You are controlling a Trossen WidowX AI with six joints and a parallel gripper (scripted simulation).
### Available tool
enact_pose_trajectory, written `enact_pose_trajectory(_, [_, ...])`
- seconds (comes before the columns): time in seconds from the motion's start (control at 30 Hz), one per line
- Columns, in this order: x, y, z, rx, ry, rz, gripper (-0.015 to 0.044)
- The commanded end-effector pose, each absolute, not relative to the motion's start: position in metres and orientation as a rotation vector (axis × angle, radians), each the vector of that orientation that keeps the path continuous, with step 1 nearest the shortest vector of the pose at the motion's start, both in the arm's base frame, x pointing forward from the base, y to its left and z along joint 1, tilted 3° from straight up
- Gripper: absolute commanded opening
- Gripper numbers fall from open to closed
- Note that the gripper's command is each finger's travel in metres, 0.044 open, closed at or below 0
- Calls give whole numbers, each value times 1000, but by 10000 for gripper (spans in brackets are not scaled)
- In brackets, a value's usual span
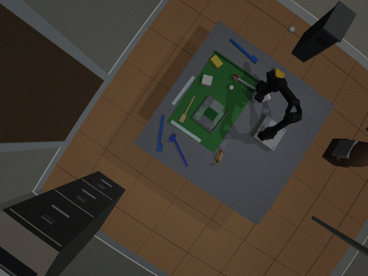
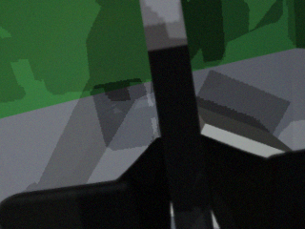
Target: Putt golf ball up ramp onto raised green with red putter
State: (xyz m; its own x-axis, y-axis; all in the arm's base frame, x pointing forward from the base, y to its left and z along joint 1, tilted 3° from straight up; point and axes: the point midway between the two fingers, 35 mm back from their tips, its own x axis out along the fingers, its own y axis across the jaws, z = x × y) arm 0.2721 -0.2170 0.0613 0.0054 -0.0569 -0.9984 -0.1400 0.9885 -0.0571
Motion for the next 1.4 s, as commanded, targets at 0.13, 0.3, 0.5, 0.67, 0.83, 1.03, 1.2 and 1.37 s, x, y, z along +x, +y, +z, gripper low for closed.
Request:
enact_pose_trajectory(0.13, [272, -153, 60, -154, 1564, 70, 0])
enact_pose_trajectory(0.3, [257, -91, 55, -154, 1563, 75, 0])
enact_pose_trajectory(0.5, [254, -83, 56, -154, 1563, 76, 0])
enact_pose_trajectory(0.67, [256, -82, 77, -154, 1563, 76, 0])
enact_pose_trajectory(0.83, [255, -81, 105, -154, 1563, 76, 0])
enact_pose_trajectory(1.03, [254, -80, 106, -153, 1570, 83, 0])
enact_pose_trajectory(1.2, [254, -80, 106, -153, 1570, 83, 0])
enact_pose_trajectory(1.37, [254, -80, 106, -153, 1570, 83, 0])
